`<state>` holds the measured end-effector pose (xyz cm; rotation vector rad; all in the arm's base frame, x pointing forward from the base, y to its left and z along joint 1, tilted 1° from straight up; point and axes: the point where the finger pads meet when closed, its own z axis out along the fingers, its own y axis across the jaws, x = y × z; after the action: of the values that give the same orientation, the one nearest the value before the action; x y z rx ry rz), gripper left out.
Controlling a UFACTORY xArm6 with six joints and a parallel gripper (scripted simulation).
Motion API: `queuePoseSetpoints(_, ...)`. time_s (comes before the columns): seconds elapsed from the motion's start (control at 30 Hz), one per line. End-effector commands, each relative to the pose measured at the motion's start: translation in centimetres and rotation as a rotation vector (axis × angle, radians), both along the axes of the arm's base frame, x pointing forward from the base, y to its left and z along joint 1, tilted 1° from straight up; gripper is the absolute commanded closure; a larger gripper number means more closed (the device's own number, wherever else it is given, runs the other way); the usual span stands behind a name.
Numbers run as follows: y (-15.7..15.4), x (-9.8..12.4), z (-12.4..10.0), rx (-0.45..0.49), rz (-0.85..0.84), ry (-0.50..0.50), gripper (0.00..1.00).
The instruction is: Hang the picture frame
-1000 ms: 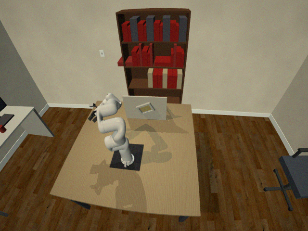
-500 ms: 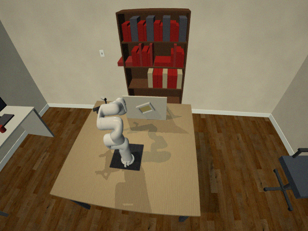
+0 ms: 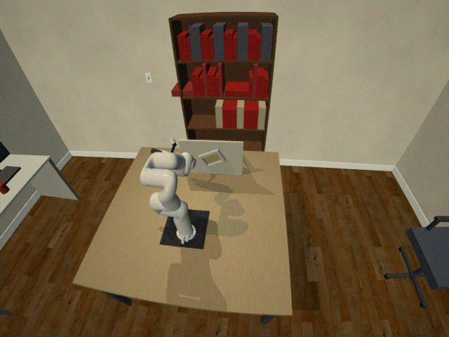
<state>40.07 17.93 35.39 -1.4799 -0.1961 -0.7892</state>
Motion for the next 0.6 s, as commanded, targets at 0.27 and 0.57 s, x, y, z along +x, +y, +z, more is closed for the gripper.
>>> queuePoseSetpoints(0.27, -9.2, 5.4, -2.6, 0.1, -0.434, -0.002, 0.0)
queuePoseSetpoints(0.57, -13.0, 6.2, -4.1, 0.113, -0.579, 0.011, 0.0)
